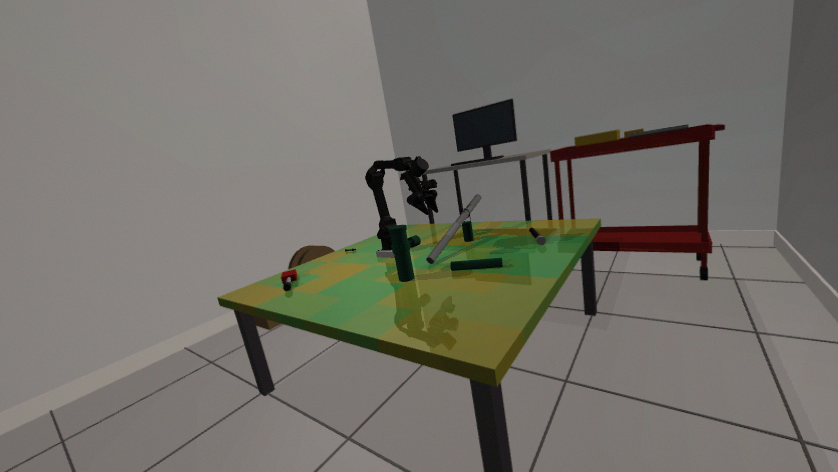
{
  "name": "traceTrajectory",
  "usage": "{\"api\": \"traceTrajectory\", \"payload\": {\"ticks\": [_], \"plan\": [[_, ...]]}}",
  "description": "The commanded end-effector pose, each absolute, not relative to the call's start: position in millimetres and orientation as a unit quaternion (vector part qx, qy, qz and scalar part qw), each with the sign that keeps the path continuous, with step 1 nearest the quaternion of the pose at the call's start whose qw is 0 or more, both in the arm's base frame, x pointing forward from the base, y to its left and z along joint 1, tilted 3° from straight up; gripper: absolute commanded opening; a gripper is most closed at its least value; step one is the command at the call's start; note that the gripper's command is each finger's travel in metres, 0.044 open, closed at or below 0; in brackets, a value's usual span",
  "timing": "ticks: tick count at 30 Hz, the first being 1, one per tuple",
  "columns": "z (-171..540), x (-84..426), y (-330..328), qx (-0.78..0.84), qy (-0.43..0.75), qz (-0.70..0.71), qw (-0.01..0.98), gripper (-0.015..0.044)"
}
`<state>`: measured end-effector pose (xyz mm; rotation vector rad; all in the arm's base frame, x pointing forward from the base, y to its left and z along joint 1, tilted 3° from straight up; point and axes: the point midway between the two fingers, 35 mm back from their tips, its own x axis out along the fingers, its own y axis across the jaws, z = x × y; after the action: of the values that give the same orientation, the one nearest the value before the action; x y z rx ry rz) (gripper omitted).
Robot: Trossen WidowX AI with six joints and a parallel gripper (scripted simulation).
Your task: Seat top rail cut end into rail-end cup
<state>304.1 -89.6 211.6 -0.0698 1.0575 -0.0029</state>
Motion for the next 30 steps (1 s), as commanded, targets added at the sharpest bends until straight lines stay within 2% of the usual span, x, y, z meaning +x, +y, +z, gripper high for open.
{"api": "traceTrajectory", "payload": {"ticks": [1, 10, 15, 21, 26, 30], "plan": [[235.2, 299.2, -75.5, 0.073, 0.488, -0.078, 0.867, 0.0440], [234.4, 299.6, -75.1, 0.066, 0.490, -0.074, 0.866, 0.0440], [219.8, 307.8, -67.1, -0.061, 0.536, 0.021, 0.842, 0.0440], [190.7, 320.8, -49.4, -0.284, 0.569, 0.234, 0.736, 0.0440], [165.9, 328.1, -33.3, -0.430, 0.532, 0.420, 0.597, 0.0440], [158.7, 329.6, -28.5, -0.464, 0.509, 0.473, 0.549, 0.0440]]}}
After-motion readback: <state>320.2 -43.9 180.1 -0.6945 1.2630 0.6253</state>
